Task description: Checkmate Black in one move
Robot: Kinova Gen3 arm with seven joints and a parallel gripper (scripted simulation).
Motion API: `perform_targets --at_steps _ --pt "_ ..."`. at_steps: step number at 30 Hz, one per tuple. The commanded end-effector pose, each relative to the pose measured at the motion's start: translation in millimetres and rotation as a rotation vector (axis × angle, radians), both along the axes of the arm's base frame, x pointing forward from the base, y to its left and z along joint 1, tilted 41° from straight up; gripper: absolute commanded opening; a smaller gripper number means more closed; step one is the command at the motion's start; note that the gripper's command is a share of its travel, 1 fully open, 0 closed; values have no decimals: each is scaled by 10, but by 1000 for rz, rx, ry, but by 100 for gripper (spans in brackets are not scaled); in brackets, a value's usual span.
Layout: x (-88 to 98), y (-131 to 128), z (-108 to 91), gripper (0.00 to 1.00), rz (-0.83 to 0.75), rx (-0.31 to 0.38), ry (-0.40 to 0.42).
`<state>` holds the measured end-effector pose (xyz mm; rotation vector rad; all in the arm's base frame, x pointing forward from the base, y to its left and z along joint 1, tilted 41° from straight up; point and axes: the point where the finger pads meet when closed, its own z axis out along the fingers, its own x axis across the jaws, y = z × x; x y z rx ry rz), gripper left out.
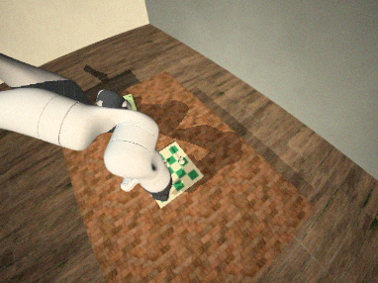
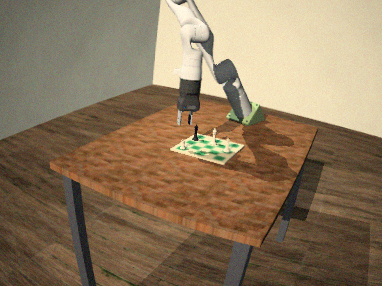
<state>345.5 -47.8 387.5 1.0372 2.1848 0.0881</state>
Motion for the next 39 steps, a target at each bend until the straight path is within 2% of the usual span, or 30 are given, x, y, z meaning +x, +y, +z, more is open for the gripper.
perform_targets --at_steps 1,4,5,29,39 --pt "-27 10 37 73 4 2 -1" --pt "-35 8 31 73 4 1 1" --pt "-35 8 31 100 4 1 1" --pt "-35 9 34 100 4 1 1" --pt "-125 43 155 100 4 3 -1"
